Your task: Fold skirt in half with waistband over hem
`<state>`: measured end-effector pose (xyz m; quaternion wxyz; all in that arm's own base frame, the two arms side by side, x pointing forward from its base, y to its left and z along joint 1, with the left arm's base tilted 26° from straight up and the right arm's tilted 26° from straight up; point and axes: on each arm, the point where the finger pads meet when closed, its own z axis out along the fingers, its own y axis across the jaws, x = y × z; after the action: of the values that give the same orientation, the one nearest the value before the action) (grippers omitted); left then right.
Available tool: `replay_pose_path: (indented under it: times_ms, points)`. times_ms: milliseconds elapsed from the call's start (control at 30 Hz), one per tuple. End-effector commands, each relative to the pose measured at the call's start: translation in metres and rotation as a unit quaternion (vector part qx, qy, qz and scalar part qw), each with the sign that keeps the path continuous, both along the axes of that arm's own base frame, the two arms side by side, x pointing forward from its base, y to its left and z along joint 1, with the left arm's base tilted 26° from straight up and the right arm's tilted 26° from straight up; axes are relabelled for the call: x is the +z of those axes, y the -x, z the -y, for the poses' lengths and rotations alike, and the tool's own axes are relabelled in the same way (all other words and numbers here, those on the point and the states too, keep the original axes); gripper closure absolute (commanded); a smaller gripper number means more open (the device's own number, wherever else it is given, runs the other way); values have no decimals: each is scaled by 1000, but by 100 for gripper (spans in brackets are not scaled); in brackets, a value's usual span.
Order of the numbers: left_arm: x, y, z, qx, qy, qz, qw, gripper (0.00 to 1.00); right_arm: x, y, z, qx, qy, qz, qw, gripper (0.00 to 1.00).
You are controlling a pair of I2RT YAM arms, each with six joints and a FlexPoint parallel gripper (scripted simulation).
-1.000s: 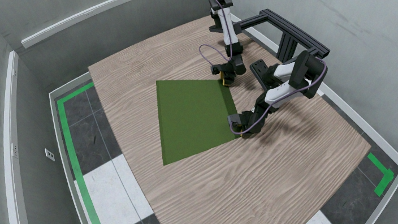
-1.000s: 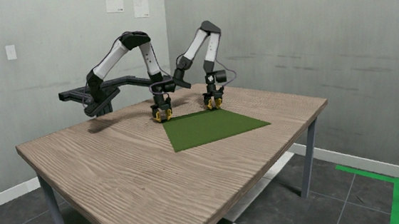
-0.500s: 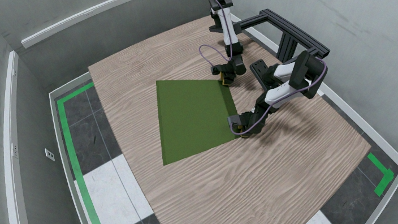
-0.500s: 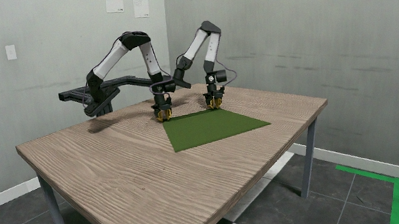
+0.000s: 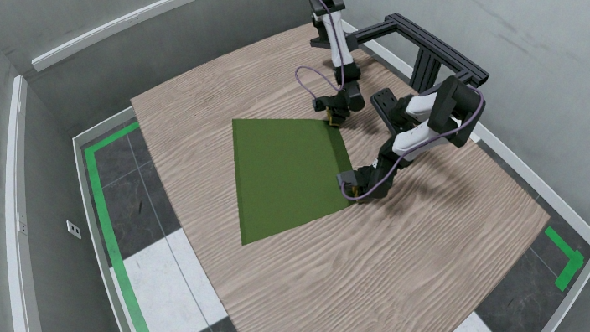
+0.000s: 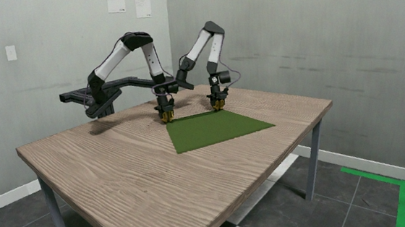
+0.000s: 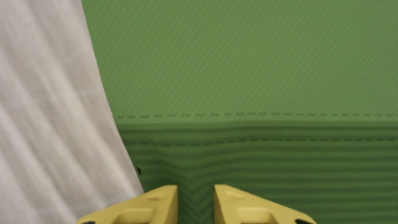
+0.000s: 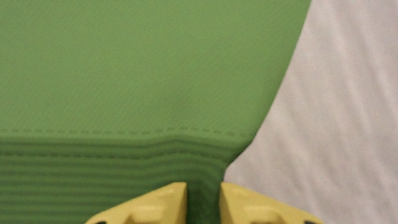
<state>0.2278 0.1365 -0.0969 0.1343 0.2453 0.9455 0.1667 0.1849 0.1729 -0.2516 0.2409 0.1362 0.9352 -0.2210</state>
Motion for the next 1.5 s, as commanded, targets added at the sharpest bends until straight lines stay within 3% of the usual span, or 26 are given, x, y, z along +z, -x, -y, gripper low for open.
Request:
replay_pose_path:
  times_ms: [0, 33, 67, 233, 267, 967, 1000, 1033, 1333, 1467]
  points:
    - [-5, -7, -1, -8, 4, 6, 1000, 83, -12, 5, 14, -6, 9, -13, 1000, 83]
    - [-5, -7, -1, -8, 4, 6, 1000, 83, -12, 5, 14, -6, 9, -13, 1000, 83]
    - [-5, -7, -1, -8, 4, 6, 1000, 90, -12, 5, 14, -6, 9, -13, 1000, 90]
    - [-5, -5, -3, -5, -1, 2, 1000, 90, -12, 5, 14, -6, 9, -13, 1000, 90]
    - [-5, -5, -3, -5, -1, 2, 1000, 98, -12, 5, 14, -6, 9, -13, 1000, 98]
    - [-5, -5, -3, -5, -3, 1, 1000, 98, -12, 6, 15, -6, 10, -14, 1000, 98]
    - [0, -2, 6, -7, 3, -2, 1000, 98, -6, 10, 15, -2, 19, -16, 1000, 98]
    - [6, -2, 7, -7, 1, 1, 1000, 98, 10, 4, -8, 3, -8, -3, 1000, 98]
    - [42, -7, 20, -7, -3, 10, 1000, 98, 42, 4, -29, 3, -14, -1, 1000, 98]
    - [44, -7, 21, -7, -3, 10, 1000, 98, 46, 4, -33, 3, -16, 0, 1000, 98]
